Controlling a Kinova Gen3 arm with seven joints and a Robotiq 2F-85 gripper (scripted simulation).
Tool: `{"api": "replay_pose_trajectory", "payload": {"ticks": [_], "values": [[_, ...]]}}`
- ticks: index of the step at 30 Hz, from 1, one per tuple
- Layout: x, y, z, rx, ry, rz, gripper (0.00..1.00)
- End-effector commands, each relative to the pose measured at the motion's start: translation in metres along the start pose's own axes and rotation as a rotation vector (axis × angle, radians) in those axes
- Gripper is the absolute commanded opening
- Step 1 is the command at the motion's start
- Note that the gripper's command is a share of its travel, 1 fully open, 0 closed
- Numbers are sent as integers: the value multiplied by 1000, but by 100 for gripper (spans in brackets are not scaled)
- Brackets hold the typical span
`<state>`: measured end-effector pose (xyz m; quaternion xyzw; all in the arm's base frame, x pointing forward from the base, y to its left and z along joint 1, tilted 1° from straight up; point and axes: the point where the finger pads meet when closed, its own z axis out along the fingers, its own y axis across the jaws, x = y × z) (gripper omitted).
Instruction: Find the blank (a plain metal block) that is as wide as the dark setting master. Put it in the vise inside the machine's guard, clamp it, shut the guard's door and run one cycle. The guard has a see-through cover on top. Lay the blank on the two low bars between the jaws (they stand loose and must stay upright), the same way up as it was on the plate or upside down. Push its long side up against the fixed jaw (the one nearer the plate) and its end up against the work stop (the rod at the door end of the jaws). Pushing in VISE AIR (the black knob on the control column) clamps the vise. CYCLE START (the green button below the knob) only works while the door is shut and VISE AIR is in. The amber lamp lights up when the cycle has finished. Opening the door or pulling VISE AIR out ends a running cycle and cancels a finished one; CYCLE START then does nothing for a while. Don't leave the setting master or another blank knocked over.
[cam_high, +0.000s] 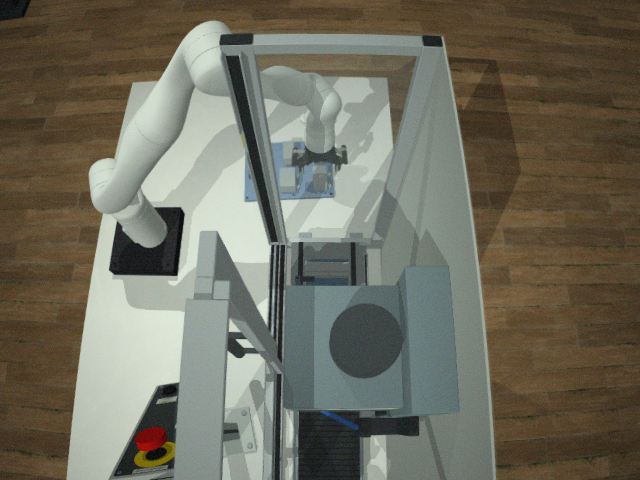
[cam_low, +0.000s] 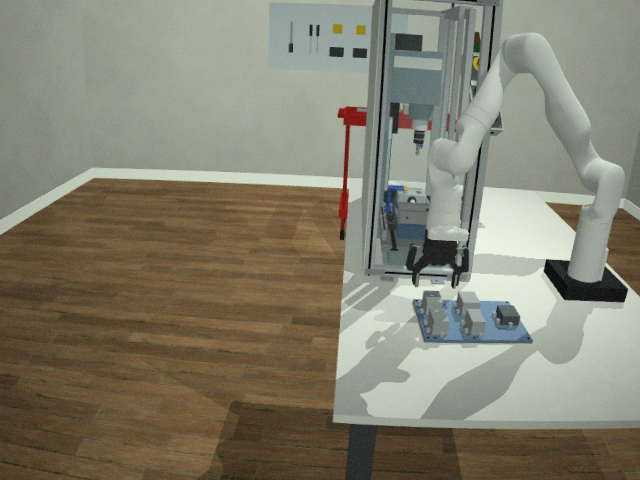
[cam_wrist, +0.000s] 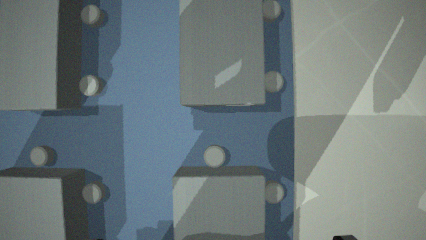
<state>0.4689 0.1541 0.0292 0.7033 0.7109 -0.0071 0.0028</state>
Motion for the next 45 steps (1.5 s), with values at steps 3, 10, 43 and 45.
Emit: {"api": "replay_pose_trajectory", "payload": {"ticks": [3, 10, 43, 45], "values": [[0, 1, 1, -3, 1, 0, 100], [0, 1, 5, -3, 1, 0, 100], [0, 1, 17, -3, 1, 0, 100], [0, 1, 19, -3, 1, 0, 100]]}}
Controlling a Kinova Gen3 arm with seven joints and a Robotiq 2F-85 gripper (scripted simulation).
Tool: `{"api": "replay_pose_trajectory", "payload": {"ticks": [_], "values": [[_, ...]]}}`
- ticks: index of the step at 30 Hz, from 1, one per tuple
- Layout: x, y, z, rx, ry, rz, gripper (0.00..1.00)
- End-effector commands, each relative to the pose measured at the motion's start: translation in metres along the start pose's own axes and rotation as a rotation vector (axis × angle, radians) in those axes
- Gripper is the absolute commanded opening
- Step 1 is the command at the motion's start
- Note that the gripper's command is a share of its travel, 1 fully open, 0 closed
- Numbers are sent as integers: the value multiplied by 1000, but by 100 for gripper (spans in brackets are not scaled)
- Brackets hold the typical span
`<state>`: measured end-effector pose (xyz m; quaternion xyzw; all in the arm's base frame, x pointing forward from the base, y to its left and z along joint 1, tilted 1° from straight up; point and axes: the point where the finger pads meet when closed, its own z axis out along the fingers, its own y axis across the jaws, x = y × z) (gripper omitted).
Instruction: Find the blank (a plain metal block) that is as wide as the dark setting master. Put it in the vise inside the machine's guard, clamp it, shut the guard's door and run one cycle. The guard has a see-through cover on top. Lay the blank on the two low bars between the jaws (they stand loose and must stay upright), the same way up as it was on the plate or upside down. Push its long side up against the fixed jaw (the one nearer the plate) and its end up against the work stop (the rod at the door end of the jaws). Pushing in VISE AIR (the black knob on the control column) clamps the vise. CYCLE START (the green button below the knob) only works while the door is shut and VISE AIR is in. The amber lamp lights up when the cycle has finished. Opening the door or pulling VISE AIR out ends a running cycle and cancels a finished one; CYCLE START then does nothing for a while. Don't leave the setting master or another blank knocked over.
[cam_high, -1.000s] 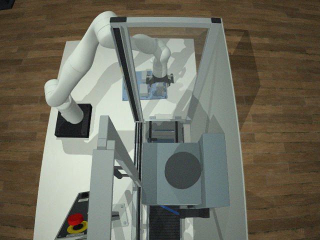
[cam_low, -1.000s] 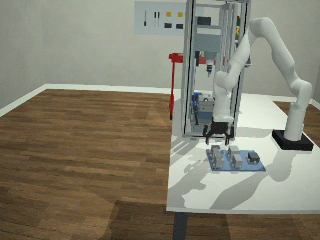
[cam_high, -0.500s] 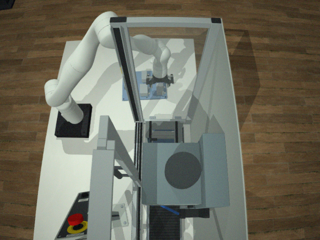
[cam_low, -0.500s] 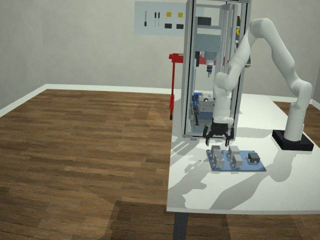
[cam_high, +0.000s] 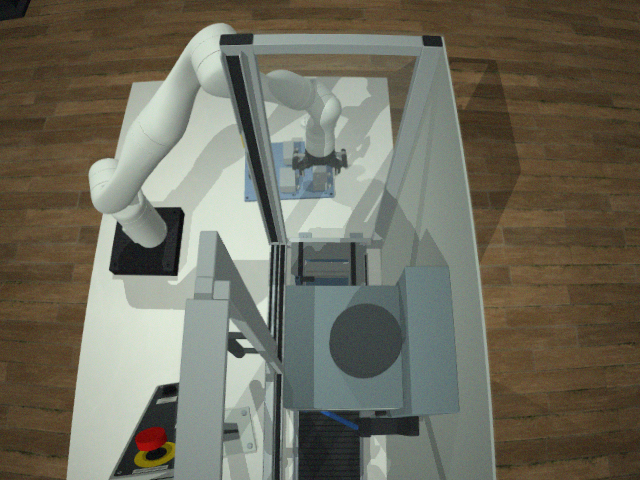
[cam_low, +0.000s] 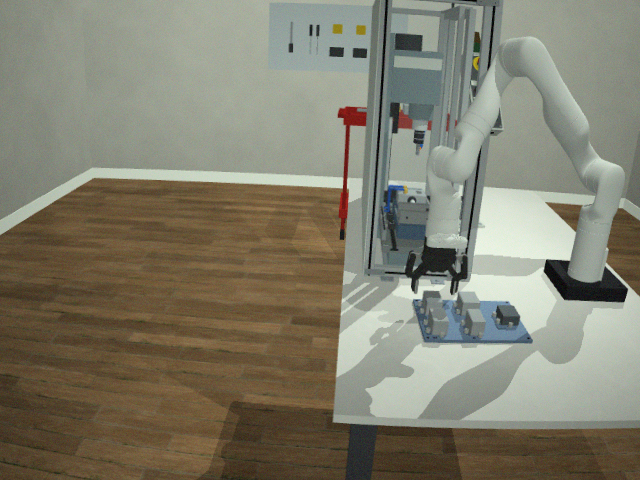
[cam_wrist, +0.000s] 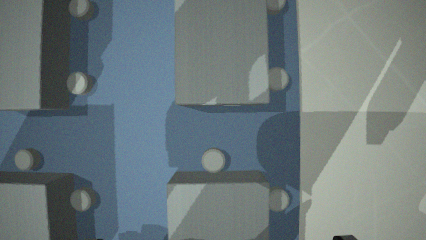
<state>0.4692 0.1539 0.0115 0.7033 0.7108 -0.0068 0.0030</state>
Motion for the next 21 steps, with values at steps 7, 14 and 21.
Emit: {"api": "replay_pose_trajectory", "payload": {"ticks": [7, 14, 21], "values": [[0, 1, 3, -2, 1, 0, 100], [0, 1, 3, -2, 1, 0, 100], [0, 1, 8, -2, 1, 0, 100]]}}
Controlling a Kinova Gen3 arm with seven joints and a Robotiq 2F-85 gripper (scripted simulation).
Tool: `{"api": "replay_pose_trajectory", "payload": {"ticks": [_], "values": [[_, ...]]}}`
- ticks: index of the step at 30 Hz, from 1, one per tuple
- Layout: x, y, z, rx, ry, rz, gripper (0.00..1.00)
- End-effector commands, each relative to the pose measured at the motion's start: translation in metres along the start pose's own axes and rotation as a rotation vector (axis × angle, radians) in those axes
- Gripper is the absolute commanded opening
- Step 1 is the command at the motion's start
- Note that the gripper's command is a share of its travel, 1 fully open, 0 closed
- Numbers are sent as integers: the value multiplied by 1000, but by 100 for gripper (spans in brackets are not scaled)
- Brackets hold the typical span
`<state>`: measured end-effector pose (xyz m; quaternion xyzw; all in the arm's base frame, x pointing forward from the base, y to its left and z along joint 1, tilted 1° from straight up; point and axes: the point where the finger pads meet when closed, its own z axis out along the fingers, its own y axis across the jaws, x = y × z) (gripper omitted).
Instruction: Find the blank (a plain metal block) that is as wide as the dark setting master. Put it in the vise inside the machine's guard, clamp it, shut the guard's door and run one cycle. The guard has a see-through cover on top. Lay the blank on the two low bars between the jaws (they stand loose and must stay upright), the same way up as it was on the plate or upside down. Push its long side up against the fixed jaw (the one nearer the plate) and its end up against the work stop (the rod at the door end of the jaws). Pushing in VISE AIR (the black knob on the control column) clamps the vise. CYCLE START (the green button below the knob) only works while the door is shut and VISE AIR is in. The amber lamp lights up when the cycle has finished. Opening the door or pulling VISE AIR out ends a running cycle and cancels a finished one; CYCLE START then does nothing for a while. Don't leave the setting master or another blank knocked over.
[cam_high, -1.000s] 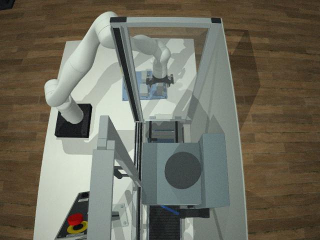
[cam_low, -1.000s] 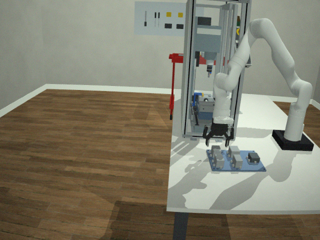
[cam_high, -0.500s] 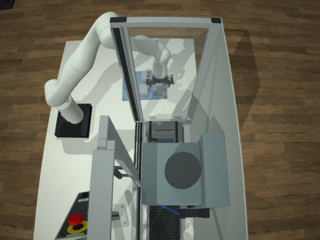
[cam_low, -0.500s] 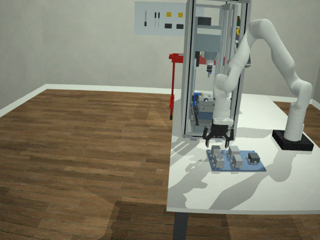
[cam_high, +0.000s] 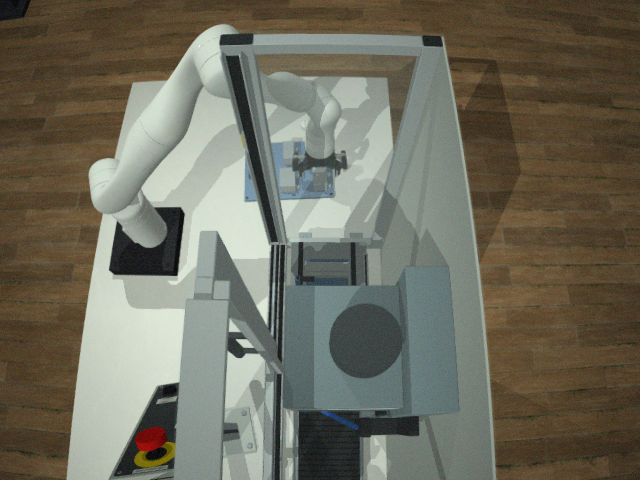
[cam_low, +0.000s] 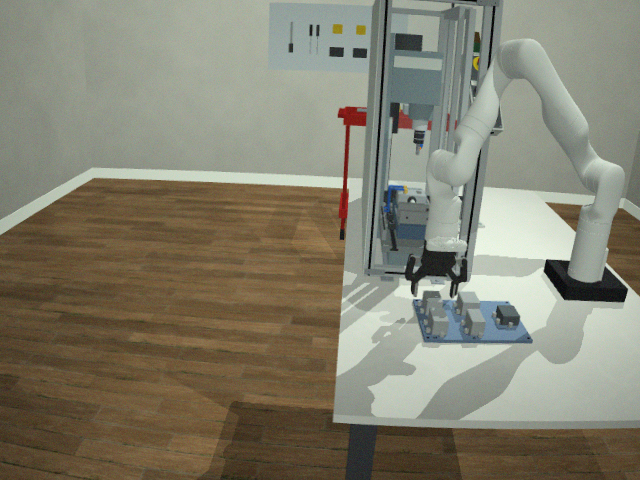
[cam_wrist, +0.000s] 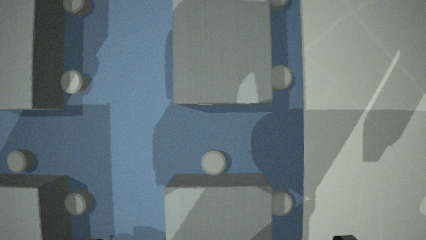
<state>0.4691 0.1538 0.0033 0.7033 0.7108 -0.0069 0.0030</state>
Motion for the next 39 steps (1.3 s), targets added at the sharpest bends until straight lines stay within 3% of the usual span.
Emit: {"api": "replay_pose_trajectory", "payload": {"ticks": [1, 10, 11, 39], "values": [[0, 1, 0, -2, 1, 0, 100], [0, 1, 0, -2, 1, 0, 100], [0, 1, 0, -2, 1, 0, 10], [0, 1, -2, -2, 1, 0, 10]]}}
